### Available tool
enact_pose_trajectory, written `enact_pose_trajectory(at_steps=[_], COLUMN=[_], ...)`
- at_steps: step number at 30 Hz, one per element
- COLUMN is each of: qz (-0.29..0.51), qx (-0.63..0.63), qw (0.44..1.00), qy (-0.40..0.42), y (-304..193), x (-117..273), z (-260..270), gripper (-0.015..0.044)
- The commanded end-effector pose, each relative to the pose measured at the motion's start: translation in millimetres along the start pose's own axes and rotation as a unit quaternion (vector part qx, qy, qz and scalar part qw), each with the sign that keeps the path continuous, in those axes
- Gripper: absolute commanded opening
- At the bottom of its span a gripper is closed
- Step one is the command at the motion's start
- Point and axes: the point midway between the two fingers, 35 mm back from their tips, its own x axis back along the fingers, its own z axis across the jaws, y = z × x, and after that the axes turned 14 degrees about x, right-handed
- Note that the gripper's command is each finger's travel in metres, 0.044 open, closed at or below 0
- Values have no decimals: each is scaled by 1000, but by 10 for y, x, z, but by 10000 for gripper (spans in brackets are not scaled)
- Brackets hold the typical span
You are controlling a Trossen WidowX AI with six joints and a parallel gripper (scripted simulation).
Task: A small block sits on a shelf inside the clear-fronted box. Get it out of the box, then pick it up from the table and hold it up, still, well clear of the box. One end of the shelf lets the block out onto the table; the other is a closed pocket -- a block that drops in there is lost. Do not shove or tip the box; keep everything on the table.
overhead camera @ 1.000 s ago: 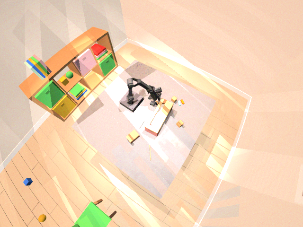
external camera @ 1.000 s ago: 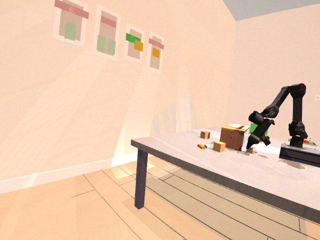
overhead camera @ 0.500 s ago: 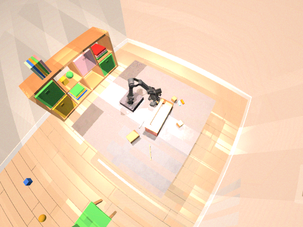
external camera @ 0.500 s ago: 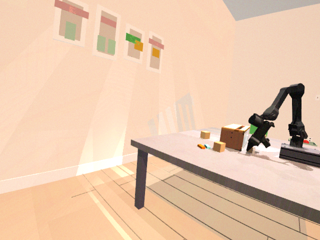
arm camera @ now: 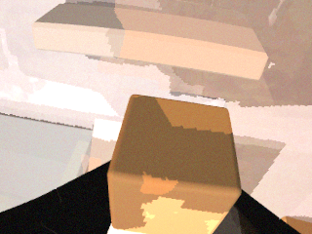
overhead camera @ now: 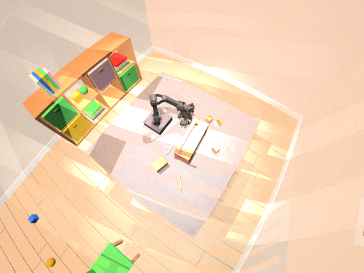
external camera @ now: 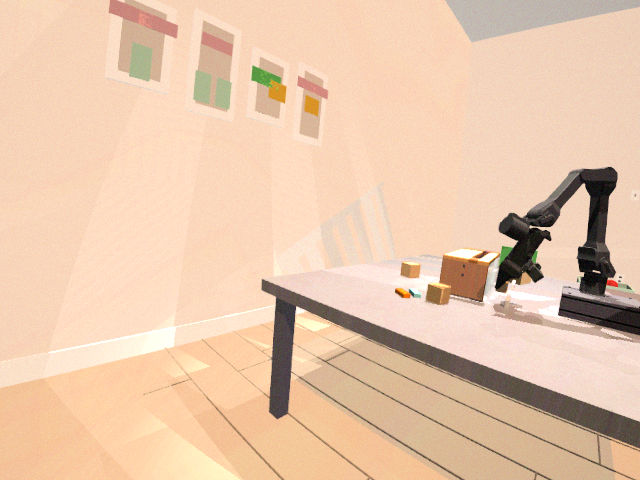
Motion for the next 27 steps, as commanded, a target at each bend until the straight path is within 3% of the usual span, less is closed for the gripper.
enact_pose_trajectory(at_steps=[1,27], qz=[2,47], qx=[-4,154], qw=[1000,984], qy=[-2,-73], y=[-74,-127], x=[181,1025], z=[19,458], gripper=[0,0])
